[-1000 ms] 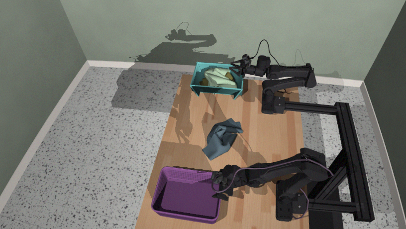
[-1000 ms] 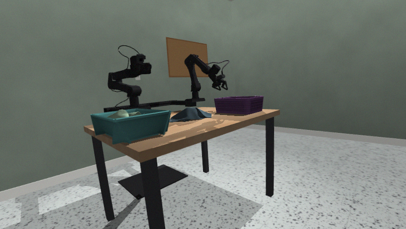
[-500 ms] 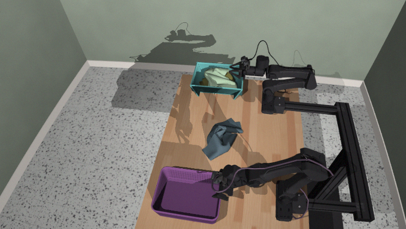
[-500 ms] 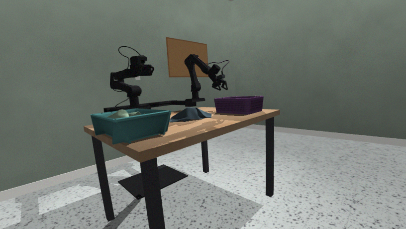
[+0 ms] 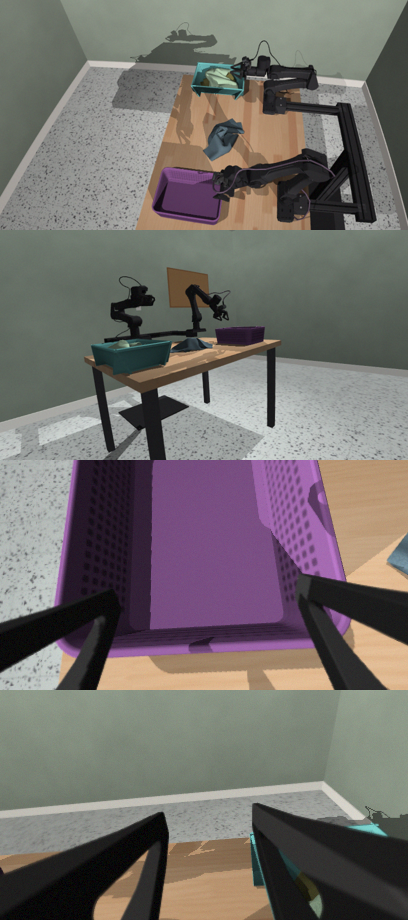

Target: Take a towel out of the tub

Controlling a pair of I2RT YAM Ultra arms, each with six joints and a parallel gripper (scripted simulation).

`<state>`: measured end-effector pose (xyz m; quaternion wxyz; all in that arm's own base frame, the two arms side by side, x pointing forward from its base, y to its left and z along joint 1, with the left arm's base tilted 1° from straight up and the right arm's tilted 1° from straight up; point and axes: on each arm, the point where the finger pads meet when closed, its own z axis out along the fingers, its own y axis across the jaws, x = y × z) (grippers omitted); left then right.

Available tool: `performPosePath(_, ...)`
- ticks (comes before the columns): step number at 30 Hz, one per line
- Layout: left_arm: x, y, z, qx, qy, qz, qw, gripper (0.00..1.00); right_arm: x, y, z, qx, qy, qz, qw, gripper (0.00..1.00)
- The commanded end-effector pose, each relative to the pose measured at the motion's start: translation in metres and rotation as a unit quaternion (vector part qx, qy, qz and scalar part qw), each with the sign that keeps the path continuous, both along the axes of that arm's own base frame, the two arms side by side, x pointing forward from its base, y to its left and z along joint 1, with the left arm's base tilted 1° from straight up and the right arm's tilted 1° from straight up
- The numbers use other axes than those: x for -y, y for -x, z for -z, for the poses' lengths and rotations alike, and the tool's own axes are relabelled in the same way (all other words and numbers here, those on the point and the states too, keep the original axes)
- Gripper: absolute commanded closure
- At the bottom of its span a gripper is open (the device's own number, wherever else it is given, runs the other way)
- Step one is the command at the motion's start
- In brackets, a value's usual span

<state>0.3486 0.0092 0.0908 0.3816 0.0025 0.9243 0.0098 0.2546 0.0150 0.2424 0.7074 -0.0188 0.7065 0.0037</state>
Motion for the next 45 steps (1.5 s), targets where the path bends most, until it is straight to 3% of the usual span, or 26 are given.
performPosePath(1,0.001,-0.003,-0.005,0.008,0.000,0.002,1.000,0.00,0.003,0.002,-0.021,0.021,-0.004,0.003,1.000,0.54)
performPosePath(23,0.001,-0.003,-0.005,0.008,0.000,0.002,1.000,0.00,0.003,0.002,-0.021,0.021,-0.004,0.003,1.000,0.54)
performPosePath(25,0.008,-0.010,-0.027,0.048,0.000,0.001,0.999,0.00,0.003,0.002,-0.021,0.021,-0.004,0.003,1.000,0.54)
performPosePath(27,0.008,-0.010,-0.027,0.048,0.000,0.001,0.999,0.00,0.003,0.002,-0.021,0.021,-0.004,0.003,1.000,0.54)
performPosePath(38,0.035,-0.034,-0.101,0.179,0.005,0.004,0.984,0.00,0.003,0.002,-0.021,0.021,-0.004,0.003,1.000,0.54)
performPosePath(45,0.047,-0.045,-0.123,0.224,0.003,0.007,0.975,0.00,0.003,0.002,-0.021,0.021,-0.004,0.003,1.000,0.54)
